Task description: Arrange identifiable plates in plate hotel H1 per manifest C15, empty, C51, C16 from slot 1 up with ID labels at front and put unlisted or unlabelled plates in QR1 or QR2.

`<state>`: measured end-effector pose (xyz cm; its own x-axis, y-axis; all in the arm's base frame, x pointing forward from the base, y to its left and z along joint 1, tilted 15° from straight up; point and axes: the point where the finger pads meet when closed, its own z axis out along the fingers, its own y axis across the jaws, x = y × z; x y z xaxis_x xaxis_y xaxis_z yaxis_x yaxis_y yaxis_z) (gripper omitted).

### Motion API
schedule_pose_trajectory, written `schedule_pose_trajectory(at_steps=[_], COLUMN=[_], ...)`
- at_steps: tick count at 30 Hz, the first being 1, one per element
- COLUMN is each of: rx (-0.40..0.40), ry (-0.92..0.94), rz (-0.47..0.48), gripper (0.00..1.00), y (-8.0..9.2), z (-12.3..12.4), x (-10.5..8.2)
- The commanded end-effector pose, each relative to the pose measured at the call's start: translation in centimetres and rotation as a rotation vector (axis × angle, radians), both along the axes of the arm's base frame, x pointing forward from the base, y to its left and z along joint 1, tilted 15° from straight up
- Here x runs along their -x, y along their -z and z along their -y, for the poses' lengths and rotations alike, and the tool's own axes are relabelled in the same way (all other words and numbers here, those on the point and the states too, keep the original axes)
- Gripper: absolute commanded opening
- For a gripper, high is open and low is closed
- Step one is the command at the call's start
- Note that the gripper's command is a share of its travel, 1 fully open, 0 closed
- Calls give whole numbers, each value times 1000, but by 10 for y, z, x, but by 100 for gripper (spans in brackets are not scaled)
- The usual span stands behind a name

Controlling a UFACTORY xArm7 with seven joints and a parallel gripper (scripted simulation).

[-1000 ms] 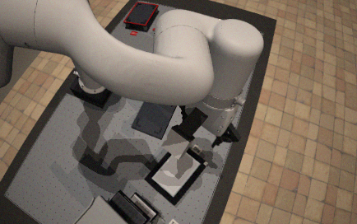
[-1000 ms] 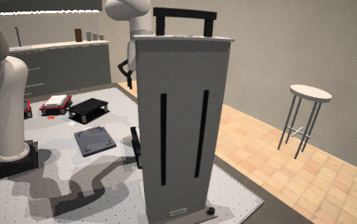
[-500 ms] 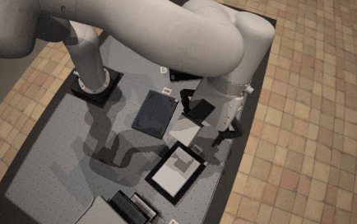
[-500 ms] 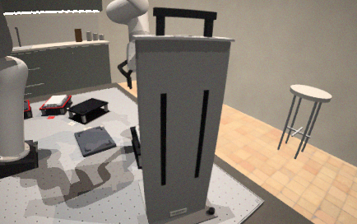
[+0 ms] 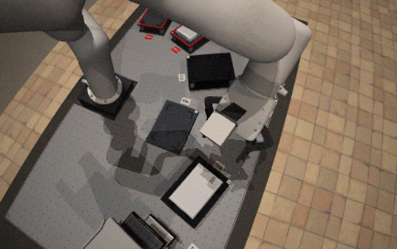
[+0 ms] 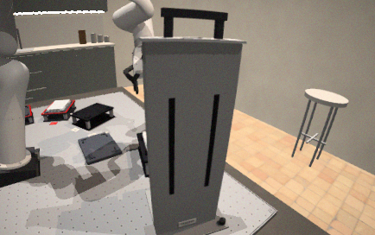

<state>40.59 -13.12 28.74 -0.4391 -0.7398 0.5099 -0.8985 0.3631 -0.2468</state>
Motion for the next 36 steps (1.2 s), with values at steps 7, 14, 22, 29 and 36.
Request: schedule_pose_trajectory(at_steps=[7,14,22,29,36], rx=[127,232,321,426,501], ry=[39,68,92,121,142], rz=[-50,-93,-130,-172,-203], gripper=[100,100,100,100,100], y=[-1,-1,-1,-1,-1], z=[1,1,1,1,1], x=[-1,-1,-1,-1,0])
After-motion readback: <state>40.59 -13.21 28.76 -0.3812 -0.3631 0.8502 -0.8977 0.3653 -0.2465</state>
